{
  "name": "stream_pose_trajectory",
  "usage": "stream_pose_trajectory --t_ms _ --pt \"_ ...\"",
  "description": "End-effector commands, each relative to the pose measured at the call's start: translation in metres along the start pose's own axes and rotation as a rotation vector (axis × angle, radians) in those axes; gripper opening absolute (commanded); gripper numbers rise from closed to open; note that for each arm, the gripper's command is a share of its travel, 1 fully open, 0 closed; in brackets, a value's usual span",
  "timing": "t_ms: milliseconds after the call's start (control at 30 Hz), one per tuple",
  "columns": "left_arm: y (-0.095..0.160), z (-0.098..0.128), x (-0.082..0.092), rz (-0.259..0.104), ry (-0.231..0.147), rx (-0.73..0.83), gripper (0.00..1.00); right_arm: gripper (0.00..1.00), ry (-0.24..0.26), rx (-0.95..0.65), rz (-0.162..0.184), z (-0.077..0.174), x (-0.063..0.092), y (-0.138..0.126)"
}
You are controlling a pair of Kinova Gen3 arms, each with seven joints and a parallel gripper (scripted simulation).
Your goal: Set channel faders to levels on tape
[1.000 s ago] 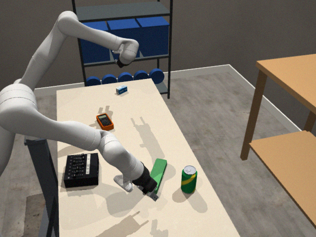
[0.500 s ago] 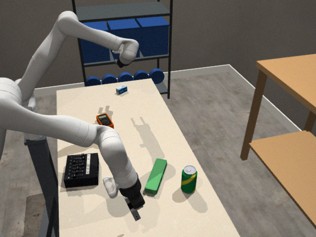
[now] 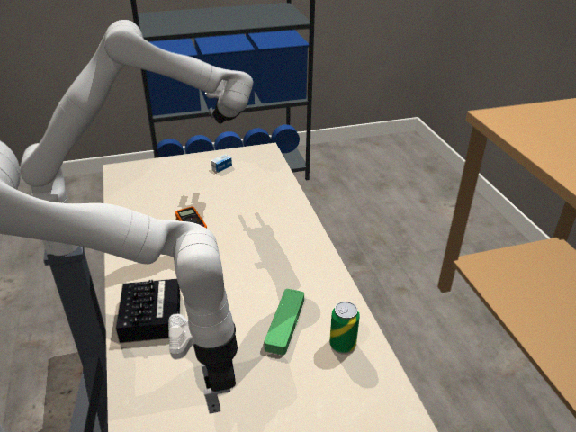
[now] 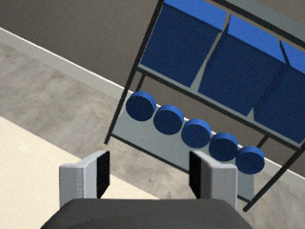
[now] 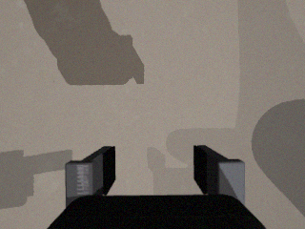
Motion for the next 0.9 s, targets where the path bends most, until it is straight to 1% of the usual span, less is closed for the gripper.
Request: stream_pose_trajectory --t_ms 0,67,133,400,867 --pt "0.001 0.001 0.001 -0.002 0.000 0.002 1.00 1.00 0.024 -0.035 -0.003 0.008 0.007 -0.003" --pt "0.001 0.001 0.001 -0.002 0.000 0.002 1.00 1.00 0.036 -0.053 -0.005 0.013 0.011 -0.004" --pt "0.001 0.001 0.001 -0.002 0.000 0.002 1.00 1.00 0.036 -0.053 -0.005 0.013 0.011 -0.004" --pt "0.001 0.001 0.001 -0.002 0.000 0.002 1.00 1.00 0.065 -0.094 -0.011 0.023 0.019 -0.006" --pt "0.001 0.001 0.001 -0.002 0.000 0.002 1.00 1.00 0.071 -0.102 -0.012 0.025 0.020 -0.007"
Point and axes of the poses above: on each arm, the point where the finger pads meet when closed, its own x axis back along the fingers, its own y axis across the jaws, z = x × y, the point moved 3 cm from there along x, back along the fingers, and after that the axes turned 3 degrees about x, right-handed, at the moved point
